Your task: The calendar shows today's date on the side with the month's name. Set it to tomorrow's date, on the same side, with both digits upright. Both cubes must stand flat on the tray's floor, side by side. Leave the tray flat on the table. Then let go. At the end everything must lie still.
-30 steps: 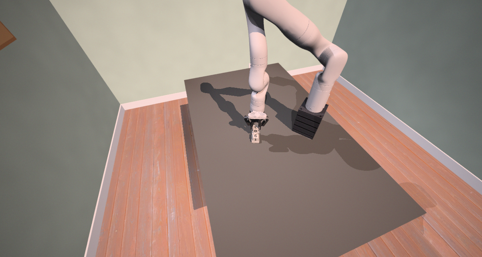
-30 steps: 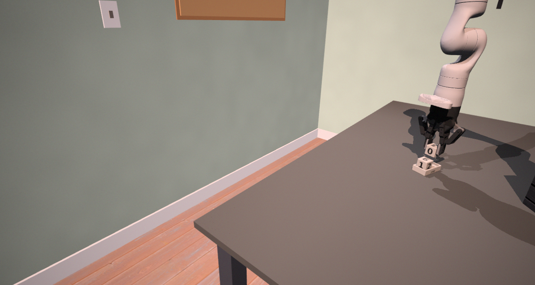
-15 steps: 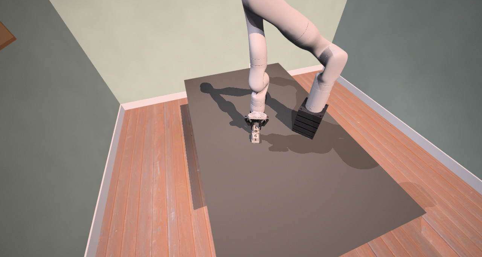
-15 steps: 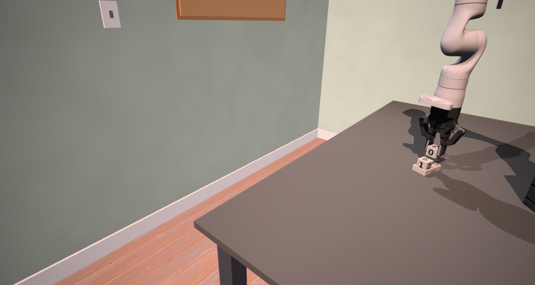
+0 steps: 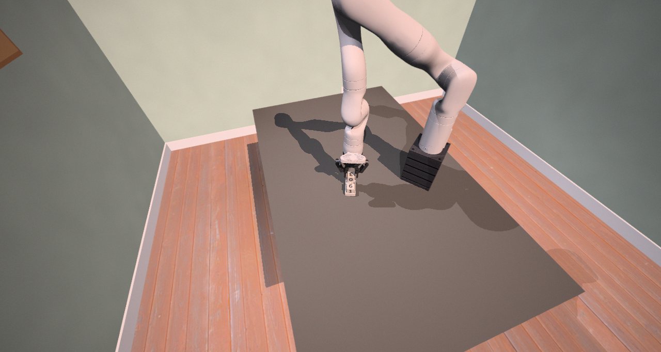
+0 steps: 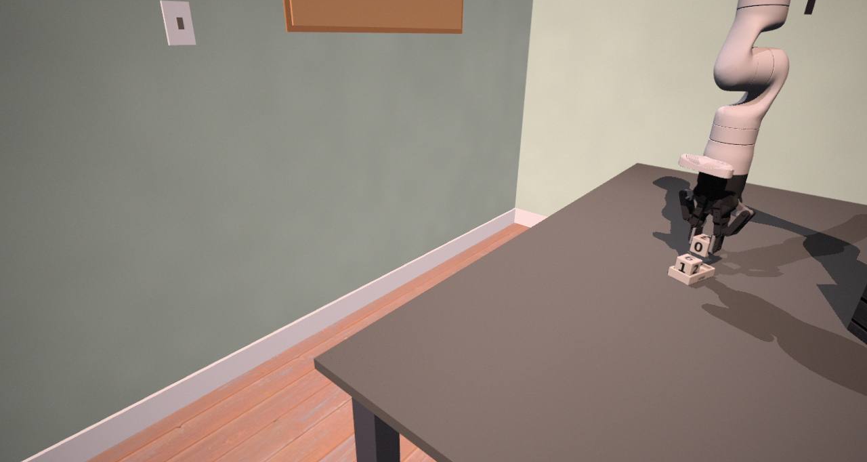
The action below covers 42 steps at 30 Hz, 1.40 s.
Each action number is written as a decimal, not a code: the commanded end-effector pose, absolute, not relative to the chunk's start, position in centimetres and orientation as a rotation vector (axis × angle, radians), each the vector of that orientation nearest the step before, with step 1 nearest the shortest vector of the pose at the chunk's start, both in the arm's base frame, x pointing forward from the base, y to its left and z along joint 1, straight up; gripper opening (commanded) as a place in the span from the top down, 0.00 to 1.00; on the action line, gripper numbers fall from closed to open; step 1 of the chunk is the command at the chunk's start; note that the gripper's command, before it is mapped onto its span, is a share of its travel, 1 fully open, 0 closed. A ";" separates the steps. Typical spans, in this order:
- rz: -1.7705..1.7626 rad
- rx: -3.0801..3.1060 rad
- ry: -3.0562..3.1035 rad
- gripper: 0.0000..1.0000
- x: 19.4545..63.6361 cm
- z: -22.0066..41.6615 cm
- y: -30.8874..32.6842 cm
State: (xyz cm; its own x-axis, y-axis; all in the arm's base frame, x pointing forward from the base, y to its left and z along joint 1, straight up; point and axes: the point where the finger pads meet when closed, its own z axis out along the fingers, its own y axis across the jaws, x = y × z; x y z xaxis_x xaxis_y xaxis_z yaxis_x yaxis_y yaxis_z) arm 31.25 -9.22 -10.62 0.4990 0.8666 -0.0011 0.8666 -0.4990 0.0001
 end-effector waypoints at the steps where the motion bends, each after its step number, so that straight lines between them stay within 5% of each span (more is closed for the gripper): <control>1: 0.000 2.718 1.572 0.72 31.3 -10.6 -9.2; 42: 0.000 2.718 1.572 0.72 31.3 -12.4 -9.2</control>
State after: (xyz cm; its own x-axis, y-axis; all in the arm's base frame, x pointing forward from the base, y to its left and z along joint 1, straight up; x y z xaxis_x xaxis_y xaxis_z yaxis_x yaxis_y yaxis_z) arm 31.47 -9.22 -12.13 0.4966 0.8680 -0.0003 0.8680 -0.4965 0.0056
